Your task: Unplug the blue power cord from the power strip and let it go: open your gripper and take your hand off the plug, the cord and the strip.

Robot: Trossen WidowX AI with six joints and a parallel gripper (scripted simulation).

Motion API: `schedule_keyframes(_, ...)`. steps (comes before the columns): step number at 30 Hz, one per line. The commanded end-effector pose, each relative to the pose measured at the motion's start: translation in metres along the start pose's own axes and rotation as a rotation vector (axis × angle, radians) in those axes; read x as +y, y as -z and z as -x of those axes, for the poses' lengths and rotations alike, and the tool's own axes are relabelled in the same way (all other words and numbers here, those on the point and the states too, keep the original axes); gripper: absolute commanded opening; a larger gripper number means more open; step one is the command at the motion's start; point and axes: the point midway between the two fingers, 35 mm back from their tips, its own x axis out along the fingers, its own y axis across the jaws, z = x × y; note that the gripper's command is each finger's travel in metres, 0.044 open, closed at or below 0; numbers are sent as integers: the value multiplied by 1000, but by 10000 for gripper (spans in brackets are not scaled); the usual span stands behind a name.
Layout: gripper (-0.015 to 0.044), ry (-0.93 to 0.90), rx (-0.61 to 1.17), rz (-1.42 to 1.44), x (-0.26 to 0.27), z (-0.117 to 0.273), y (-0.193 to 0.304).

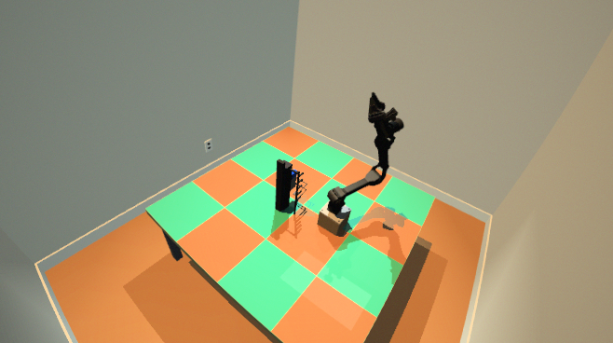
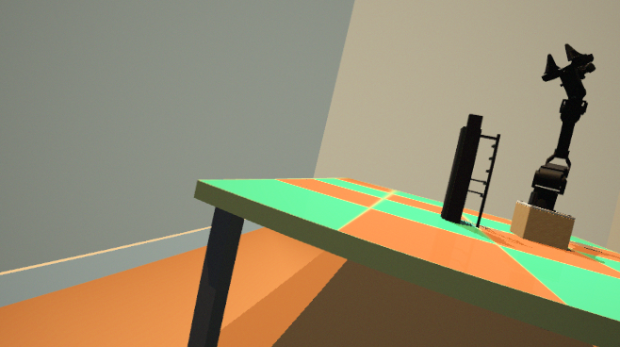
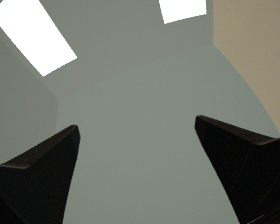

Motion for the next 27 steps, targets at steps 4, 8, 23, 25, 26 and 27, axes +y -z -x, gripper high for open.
schedule_keyframes(4,295,-30,37,13,21,-7,9)
schedule_keyframes(8,190,-97,160,43,72,-23,45)
schedule_keyframes(23,160,-5,812,6,147,-42,266)
schedule_keyframes(25,160,42,918,5,142,-36,300)
schedule_keyframes(26,160,69,969,2,138,-33,316)
schedule_keyframes(27,160,94,1011,-2,134,-29,329)
